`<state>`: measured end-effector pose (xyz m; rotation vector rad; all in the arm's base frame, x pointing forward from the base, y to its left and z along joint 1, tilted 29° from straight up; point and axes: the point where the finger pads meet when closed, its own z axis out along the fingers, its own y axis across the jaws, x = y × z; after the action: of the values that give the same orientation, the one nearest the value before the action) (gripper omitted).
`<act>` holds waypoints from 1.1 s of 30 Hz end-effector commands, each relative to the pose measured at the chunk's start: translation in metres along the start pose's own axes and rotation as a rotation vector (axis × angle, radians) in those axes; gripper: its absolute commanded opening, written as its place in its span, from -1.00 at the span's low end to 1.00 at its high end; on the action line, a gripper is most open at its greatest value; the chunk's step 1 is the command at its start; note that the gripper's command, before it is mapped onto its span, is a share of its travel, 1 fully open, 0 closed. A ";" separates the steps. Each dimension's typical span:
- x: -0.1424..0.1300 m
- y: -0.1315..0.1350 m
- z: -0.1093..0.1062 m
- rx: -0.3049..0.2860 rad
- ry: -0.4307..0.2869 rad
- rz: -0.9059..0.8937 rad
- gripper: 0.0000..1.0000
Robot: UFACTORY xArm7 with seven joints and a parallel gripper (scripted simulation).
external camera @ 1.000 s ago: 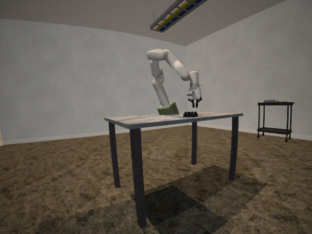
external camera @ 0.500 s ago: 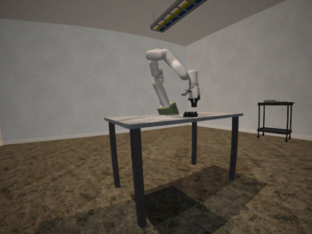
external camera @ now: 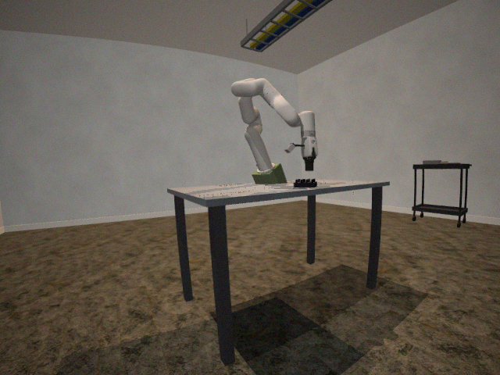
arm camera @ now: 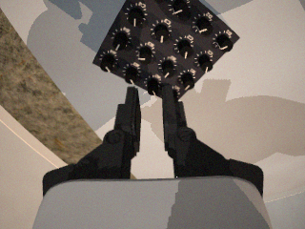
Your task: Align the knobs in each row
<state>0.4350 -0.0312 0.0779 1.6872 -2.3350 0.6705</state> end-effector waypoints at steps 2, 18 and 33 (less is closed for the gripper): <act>0.005 -0.004 -0.003 0.013 0.001 0.184 -0.61; 0.012 -0.006 -0.006 0.010 -0.001 0.383 -0.61; 0.012 -0.006 -0.006 0.010 -0.001 0.383 -0.61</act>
<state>0.4350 -0.0415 0.0883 1.2461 -2.6841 0.7409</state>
